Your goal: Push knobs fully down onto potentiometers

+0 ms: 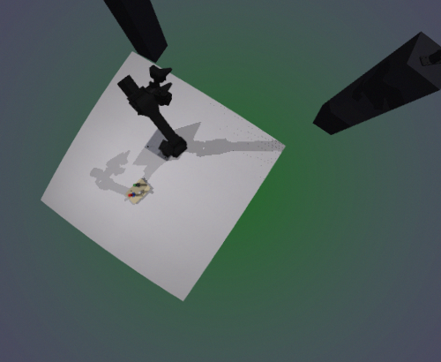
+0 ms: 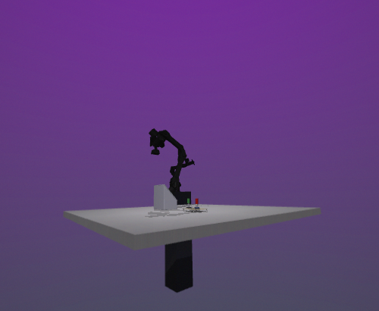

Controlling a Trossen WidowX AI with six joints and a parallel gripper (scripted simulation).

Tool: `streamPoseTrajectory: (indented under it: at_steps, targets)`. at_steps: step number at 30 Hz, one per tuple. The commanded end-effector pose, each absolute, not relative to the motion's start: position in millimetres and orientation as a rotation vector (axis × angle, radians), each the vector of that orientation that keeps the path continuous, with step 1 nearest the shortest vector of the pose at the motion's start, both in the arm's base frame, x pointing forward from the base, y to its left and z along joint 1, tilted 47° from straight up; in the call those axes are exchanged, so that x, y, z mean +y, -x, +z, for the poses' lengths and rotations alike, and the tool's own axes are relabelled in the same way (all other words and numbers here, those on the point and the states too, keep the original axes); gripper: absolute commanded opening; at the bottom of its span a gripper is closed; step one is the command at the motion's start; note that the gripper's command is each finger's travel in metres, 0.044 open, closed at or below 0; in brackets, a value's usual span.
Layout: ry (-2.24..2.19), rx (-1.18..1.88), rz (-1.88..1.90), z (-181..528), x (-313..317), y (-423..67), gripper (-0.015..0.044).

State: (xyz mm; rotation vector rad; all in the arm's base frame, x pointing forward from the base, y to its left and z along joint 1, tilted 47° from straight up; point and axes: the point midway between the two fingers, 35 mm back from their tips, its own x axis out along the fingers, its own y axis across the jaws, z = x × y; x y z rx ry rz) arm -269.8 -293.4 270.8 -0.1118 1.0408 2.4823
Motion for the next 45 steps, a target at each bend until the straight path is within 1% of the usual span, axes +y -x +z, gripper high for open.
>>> streamPoseTrajectory:
  at_steps: [1,6,15,31,45]
  targets:
    - [0.115,1.039,2.483,270,-294,269,0.0374]
    - [0.227,0.986,2.512,255,-304,254,0.0243]
    - [0.575,0.816,2.591,214,-336,197,0.0006]
    - [1.184,0.453,2.670,149,-366,74,0.0000]
    - [1.675,-0.019,2.631,100,-354,-46,0.0000]
